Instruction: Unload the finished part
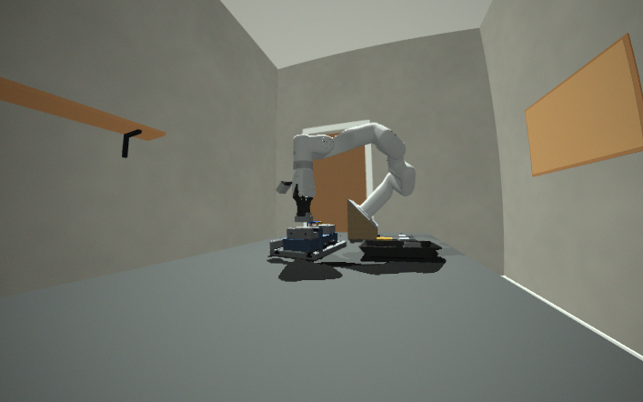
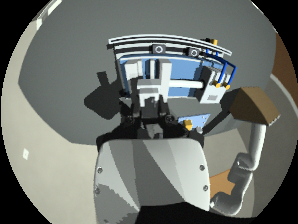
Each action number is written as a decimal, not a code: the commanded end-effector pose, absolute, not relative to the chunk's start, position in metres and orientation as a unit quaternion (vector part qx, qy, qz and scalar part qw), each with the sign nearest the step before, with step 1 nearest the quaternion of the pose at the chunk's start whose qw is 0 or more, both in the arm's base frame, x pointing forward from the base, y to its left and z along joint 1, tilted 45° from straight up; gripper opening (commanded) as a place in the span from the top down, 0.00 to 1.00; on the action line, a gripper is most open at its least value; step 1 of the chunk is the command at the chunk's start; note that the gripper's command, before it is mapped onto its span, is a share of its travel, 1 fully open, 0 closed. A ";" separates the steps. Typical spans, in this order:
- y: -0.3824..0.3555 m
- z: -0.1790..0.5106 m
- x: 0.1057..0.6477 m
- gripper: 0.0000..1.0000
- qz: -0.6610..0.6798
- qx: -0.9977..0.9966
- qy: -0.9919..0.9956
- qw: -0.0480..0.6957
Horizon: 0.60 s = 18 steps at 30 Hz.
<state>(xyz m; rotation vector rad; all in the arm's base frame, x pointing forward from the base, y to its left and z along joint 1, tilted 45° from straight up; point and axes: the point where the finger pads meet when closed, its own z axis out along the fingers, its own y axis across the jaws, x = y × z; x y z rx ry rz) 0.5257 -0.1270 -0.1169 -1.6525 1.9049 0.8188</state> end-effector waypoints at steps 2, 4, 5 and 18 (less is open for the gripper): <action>-0.131 -0.113 0.527 1.00 0.298 -0.605 0.697 0.243; -0.133 -0.112 0.527 1.00 0.298 -0.605 0.697 0.243; -0.133 -0.111 0.527 1.00 0.298 -0.605 0.697 0.243; -0.132 -0.106 0.528 1.00 0.297 -0.606 0.697 0.244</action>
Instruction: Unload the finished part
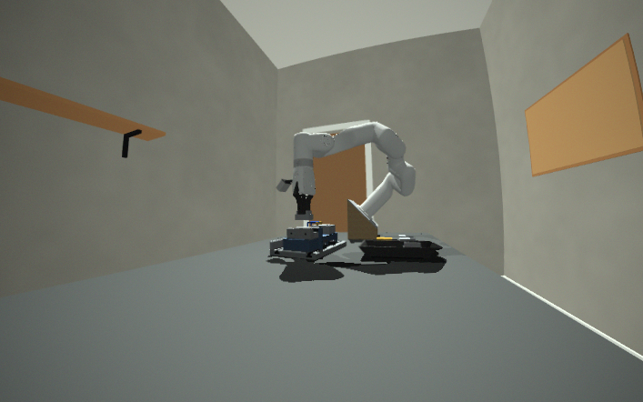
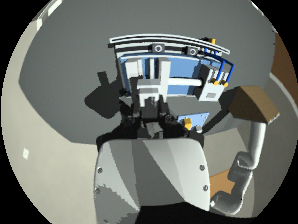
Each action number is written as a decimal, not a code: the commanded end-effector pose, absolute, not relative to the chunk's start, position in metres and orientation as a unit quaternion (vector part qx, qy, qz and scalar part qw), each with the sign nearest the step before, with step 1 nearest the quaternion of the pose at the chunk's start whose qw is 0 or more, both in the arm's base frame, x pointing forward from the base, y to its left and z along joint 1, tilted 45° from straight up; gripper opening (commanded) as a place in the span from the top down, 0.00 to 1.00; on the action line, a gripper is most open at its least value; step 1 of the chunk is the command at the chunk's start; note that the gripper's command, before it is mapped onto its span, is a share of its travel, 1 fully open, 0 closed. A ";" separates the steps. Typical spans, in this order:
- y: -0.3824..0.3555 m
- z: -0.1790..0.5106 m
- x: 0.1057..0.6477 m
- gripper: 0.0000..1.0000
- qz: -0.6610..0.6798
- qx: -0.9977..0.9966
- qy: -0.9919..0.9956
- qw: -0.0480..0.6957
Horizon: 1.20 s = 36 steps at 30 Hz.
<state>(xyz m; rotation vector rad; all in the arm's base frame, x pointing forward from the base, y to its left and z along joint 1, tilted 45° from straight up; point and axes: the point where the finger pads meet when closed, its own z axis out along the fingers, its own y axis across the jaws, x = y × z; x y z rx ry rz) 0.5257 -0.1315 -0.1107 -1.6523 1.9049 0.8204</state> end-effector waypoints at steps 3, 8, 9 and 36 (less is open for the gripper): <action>-0.126 -0.099 0.531 1.00 0.296 -0.607 0.696 0.244; -0.096 -0.063 0.539 1.00 0.293 -0.614 0.690 0.246; -0.091 -0.057 0.540 1.00 0.292 -0.615 0.689 0.246; 0.056 0.084 0.511 1.00 0.283 -0.644 0.662 0.260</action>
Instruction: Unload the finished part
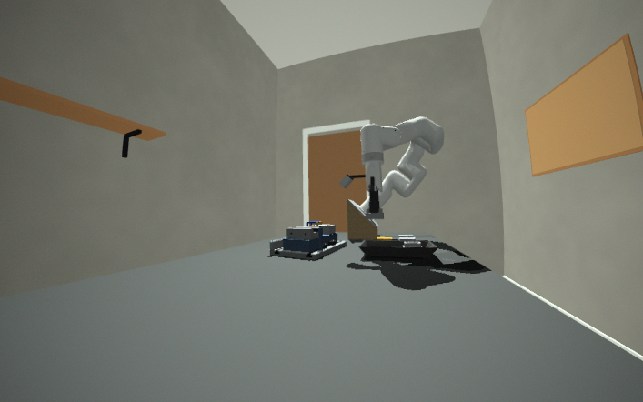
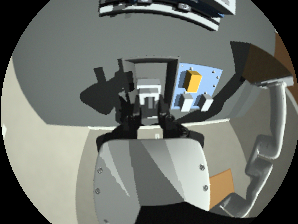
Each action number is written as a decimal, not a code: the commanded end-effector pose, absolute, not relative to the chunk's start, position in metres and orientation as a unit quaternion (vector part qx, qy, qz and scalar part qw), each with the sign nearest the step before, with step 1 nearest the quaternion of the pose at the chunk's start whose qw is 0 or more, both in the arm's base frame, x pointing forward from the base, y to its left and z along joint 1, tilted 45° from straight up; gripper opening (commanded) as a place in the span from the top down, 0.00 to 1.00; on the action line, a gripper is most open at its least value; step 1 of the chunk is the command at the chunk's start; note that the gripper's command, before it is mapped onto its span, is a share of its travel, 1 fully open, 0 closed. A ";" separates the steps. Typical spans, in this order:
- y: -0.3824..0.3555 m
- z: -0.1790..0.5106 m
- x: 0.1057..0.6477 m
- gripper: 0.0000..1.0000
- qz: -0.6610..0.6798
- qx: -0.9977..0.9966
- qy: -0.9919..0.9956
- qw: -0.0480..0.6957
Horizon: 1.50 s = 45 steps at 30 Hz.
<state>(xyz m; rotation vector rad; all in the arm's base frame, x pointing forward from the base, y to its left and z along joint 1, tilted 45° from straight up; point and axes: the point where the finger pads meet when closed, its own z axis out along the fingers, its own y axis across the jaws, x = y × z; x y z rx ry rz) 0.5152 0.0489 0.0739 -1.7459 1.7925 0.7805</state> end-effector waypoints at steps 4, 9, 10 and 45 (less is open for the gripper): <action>0.061 0.088 0.508 1.00 0.283 -0.645 0.661 0.261; 0.061 0.088 0.508 1.00 0.283 -0.645 0.661 0.261; 0.061 0.088 0.508 1.00 0.283 -0.645 0.661 0.261; 0.072 0.078 0.508 1.00 0.283 -0.645 0.660 0.261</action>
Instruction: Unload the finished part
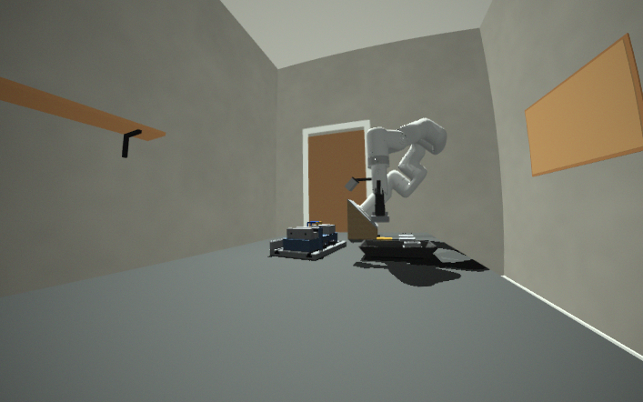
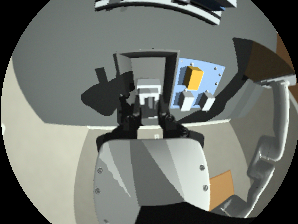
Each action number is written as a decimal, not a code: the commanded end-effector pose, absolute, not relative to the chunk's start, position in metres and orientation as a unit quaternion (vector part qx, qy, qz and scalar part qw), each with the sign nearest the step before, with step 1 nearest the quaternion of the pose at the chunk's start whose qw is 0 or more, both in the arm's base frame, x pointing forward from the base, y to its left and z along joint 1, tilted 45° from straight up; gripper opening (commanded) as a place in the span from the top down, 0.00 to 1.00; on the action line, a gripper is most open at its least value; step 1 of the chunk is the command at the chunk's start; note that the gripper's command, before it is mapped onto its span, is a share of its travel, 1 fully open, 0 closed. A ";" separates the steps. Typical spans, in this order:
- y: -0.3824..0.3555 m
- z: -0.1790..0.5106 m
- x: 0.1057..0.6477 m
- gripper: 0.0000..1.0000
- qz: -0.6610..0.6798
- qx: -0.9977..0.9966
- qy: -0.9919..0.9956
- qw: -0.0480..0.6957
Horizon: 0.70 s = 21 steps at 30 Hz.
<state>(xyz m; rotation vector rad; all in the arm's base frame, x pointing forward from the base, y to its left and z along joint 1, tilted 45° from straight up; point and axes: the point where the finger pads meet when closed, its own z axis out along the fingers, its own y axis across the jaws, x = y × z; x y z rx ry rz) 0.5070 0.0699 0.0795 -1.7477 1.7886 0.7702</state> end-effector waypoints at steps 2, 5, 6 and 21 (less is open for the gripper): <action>0.074 0.076 0.508 1.00 0.283 -0.645 0.660 0.261; 0.075 0.075 0.508 1.00 0.283 -0.645 0.660 0.261; 0.076 0.074 0.508 1.00 0.283 -0.645 0.660 0.261; 0.095 0.055 0.508 1.00 0.283 -0.645 0.660 0.261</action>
